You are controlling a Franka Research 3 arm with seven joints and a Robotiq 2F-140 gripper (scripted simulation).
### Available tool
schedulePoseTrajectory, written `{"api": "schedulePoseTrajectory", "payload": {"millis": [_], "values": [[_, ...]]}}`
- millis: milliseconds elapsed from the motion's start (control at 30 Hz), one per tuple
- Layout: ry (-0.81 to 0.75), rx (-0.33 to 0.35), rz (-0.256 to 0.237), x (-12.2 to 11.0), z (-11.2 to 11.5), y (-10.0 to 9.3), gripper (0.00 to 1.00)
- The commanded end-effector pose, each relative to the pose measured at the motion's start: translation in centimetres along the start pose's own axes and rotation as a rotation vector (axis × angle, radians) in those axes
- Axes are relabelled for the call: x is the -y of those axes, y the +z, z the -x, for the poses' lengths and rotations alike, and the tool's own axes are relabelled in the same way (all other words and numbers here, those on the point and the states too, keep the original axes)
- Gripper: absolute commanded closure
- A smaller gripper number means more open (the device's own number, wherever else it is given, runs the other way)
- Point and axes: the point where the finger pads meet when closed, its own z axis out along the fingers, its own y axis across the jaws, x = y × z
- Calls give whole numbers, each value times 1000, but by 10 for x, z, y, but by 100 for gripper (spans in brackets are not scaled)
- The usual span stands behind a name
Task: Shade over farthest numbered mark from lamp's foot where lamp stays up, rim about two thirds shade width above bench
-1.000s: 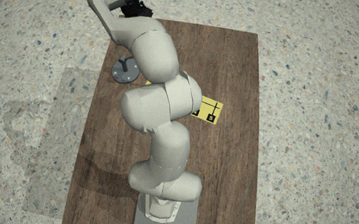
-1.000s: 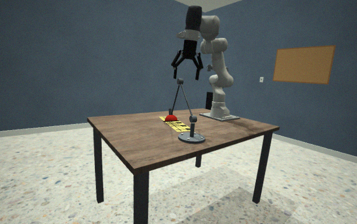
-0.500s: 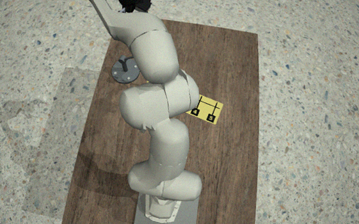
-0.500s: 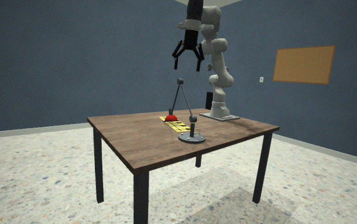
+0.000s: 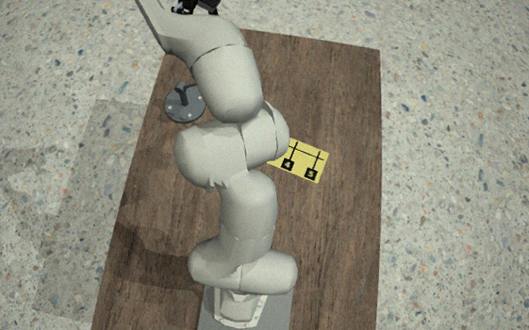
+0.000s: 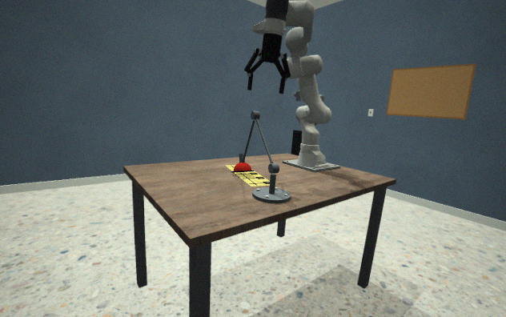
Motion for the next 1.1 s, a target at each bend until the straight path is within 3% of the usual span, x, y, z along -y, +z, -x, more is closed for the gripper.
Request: {"api": "schedulePoseTrajectory", "payload": {"millis": [0, 300, 1067], "values": [[-2, -5, 2, 0, -2, 2, 0], [1, 7, -7, 2, 2, 2, 0], [18, -11, 1, 1, -93, 14, 0]]}}
